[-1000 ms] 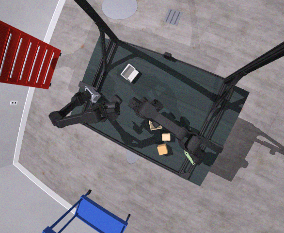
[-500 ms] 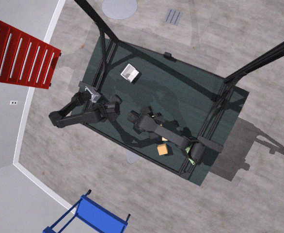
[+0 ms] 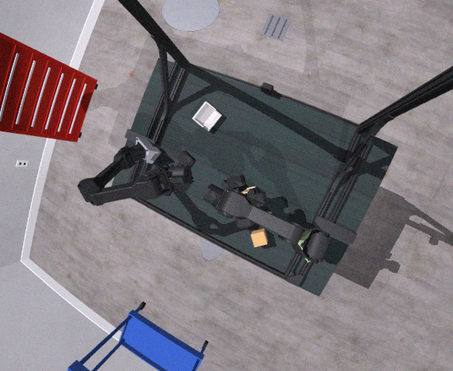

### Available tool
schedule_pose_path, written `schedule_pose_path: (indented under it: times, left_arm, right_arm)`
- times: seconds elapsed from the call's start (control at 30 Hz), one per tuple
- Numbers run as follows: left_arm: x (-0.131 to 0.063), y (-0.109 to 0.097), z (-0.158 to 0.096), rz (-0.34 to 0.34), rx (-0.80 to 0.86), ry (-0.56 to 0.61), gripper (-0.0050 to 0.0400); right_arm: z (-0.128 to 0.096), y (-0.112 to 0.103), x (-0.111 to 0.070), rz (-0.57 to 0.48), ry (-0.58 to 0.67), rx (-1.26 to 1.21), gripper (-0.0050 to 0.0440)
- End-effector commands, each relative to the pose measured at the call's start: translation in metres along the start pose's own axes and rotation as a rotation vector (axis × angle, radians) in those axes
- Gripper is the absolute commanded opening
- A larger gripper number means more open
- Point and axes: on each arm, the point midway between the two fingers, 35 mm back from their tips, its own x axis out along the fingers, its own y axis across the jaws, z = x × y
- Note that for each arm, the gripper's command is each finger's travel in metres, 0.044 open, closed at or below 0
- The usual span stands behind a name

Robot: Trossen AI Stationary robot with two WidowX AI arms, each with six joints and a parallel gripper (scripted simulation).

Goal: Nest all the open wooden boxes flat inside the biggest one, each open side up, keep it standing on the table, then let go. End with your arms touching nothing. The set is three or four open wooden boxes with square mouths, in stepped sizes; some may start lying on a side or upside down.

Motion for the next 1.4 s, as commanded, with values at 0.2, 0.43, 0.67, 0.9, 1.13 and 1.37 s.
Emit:
schedule_pose_path:
  times: [0.2,0.43,0.67,0.9,1.13,1.37]
  left_arm:
    - [-0.003,-0.001,0.001,0.004,0.009,0.009,0.0]
    - [-0.003,-0.001,0.001,0.004,0.009,0.009,0.0]
    - [-0.003,-0.001,0.001,0.004,0.009,0.009,0.0]
    - [-0.003,-0.001,0.001,0.004,0.009,0.009,0.0]
    - [-0.003,-0.001,0.001,0.004,0.009,0.009,0.0]
    - [-0.003,-0.001,0.001,0.004,0.009,0.009,0.0]
  right_arm:
    - [0.024,-0.011,0.017,0.31,-0.023,-0.212,0.04]
    - [0.04,-0.019,0.022,0.45,-0.118,-0.33,0.04]
    - [0.064,-0.037,0.024,0.586,-0.33,-0.492,0.04]
    - [0.08,-0.054,0.023,0.625,-0.519,-0.602,0.04]
    - [0.1,-0.087,0.019,0.579,-0.825,-0.76,0.04]
    - [0.109,-0.114,0.015,0.476,-1.031,-0.864,0.04]
